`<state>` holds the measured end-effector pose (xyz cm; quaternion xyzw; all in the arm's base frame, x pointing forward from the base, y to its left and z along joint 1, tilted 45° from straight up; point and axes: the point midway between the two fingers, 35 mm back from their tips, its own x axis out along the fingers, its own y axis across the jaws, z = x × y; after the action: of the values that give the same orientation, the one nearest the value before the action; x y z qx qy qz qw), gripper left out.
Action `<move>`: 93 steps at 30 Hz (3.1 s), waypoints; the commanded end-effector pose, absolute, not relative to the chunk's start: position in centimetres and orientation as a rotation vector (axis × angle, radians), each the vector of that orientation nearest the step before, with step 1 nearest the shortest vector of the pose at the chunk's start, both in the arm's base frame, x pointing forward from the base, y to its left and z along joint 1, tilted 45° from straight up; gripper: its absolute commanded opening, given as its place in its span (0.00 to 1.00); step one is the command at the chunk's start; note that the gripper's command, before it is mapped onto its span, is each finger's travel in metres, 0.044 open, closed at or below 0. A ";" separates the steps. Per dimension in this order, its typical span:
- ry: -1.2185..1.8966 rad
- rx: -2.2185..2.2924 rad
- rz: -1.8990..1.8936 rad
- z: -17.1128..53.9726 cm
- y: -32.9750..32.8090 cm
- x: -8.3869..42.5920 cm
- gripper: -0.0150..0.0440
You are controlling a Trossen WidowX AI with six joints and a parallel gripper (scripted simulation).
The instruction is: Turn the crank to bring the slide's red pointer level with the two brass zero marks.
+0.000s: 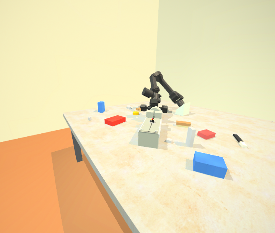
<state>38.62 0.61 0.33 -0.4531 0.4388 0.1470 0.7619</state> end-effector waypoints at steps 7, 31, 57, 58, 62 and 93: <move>0.955 -0.986 0.320 0.4 0.6 38.6 0.25; 0.955 -0.986 0.320 0.4 0.6 38.6 1.00; 0.964 -0.980 0.336 10.8 11.6 38.1 1.00; 0.964 -0.980 0.336 11.2 12.0 37.9 1.00; 0.962 -0.977 0.321 11.5 12.5 38.1 1.00; 0.764 -0.787 -0.232 3.9 18.7 47.0 1.00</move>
<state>46.64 19.52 4.68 -0.3767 0.3670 -0.0983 0.8449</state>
